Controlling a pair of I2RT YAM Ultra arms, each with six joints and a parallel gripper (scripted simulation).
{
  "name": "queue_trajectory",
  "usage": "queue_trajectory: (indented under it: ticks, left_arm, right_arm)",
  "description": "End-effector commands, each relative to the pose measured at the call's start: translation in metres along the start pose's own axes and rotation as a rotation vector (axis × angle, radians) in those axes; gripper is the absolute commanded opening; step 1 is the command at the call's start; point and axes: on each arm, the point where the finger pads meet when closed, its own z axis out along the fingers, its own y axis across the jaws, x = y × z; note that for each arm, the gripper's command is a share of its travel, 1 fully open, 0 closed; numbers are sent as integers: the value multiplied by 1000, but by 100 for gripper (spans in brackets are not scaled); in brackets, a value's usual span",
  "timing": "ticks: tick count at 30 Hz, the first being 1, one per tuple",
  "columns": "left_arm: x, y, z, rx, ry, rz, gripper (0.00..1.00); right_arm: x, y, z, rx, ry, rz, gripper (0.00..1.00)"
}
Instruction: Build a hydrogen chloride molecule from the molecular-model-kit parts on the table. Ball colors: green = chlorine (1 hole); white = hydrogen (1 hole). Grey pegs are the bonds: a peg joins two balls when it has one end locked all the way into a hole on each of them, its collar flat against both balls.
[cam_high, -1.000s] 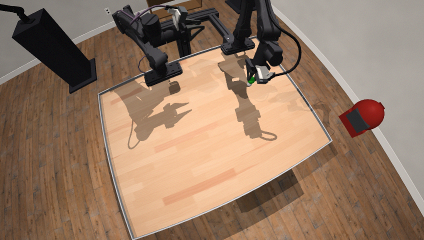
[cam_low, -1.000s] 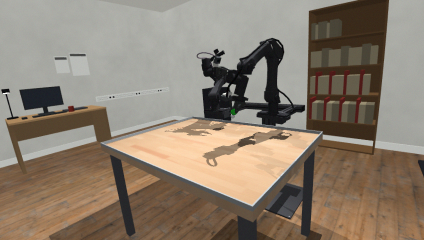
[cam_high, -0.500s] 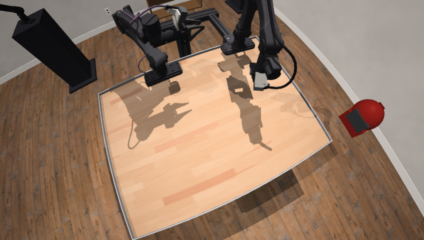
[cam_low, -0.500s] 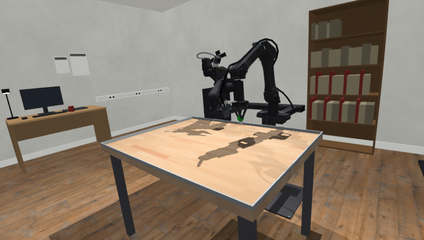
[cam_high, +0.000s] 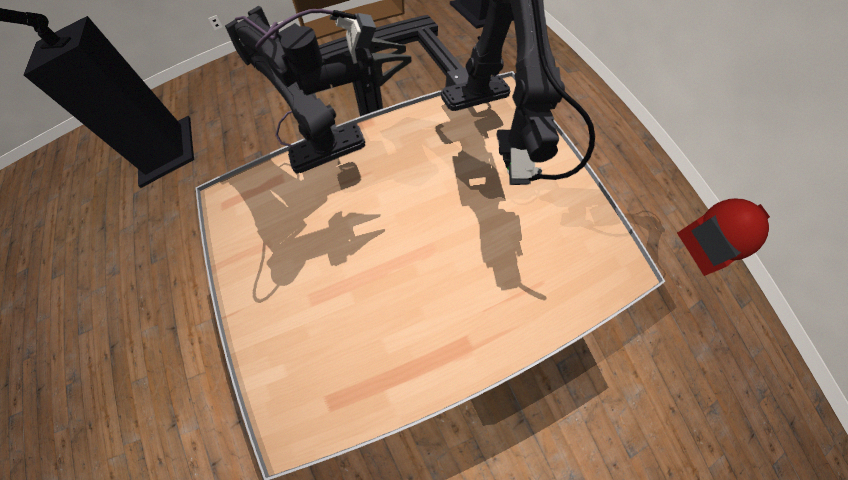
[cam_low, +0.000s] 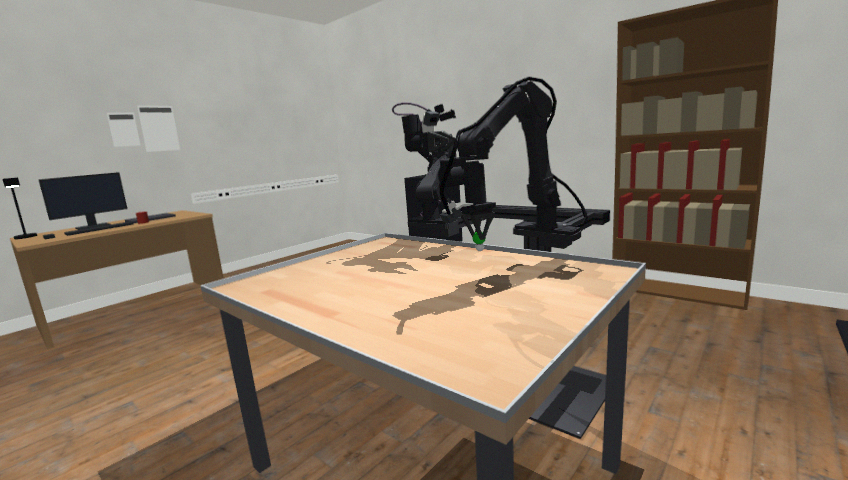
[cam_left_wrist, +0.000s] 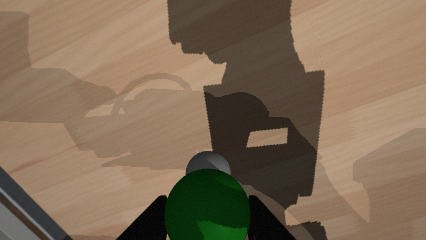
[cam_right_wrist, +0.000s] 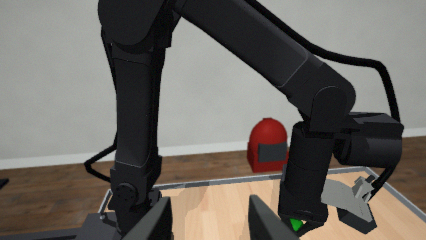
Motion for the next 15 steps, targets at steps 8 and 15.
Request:
queue_trajectory:
  ticks: [8, 15]
  left_arm:
    - [-31, 7, 27, -216, -31, -260, 0]
    - [-31, 5, 43, -306, -36, -352, 0]
  right_arm:
    - [-39, -72, -7, 311, -16, -30, 36]
    - [-53, -105, -17, 452, -18, -32, 36]
